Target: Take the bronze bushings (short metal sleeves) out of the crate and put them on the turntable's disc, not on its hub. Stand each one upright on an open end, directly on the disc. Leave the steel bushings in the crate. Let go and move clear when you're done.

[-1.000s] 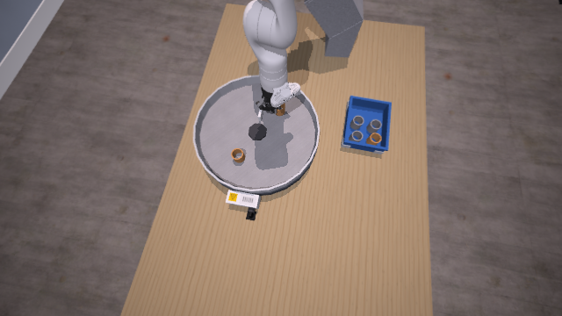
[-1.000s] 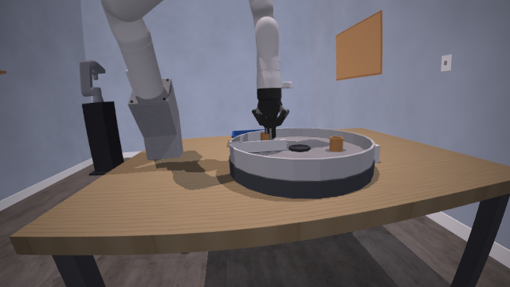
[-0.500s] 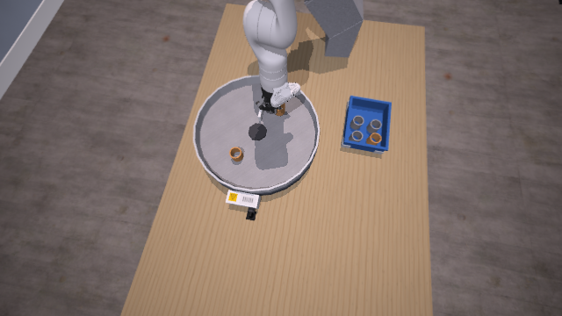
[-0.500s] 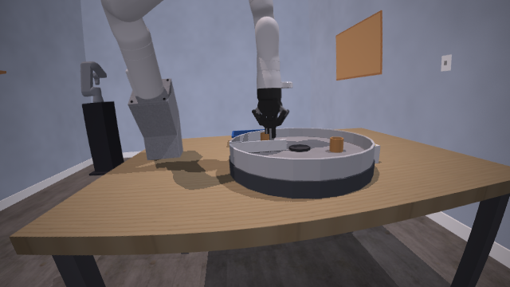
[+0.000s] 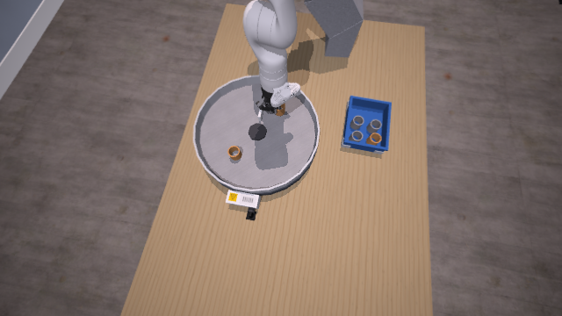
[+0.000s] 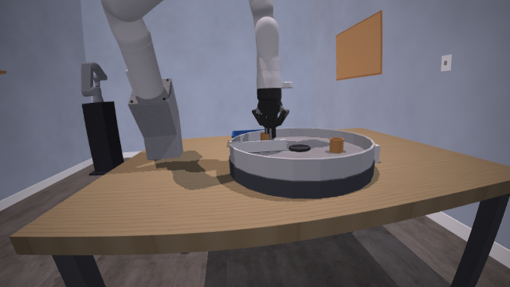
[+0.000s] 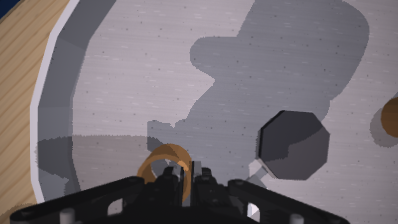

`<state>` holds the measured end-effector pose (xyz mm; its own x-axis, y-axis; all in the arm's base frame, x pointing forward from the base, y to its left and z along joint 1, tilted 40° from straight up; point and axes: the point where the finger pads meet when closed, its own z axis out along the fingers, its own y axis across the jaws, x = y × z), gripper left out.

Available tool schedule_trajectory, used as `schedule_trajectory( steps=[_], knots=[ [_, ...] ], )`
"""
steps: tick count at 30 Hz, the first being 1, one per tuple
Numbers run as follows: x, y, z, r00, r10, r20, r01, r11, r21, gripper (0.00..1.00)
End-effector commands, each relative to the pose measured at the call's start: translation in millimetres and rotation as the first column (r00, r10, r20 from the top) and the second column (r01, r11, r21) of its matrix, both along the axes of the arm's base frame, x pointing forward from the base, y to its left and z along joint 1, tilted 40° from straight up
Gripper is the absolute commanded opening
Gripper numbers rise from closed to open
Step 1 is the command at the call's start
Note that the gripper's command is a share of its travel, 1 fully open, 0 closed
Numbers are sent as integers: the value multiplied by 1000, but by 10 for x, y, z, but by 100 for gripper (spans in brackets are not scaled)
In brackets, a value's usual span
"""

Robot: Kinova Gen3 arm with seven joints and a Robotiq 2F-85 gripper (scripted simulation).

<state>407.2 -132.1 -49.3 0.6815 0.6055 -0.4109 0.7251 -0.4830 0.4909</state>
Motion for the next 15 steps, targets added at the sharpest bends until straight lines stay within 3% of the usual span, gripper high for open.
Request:
schedule_trajectory(
  steps=[1,15],
  knots=[
    [4,3,0,1000,1,1,-1,1000,1,0],
    [9,-23,-32,1000,1,1,-1,1000,1,0]
  ],
)
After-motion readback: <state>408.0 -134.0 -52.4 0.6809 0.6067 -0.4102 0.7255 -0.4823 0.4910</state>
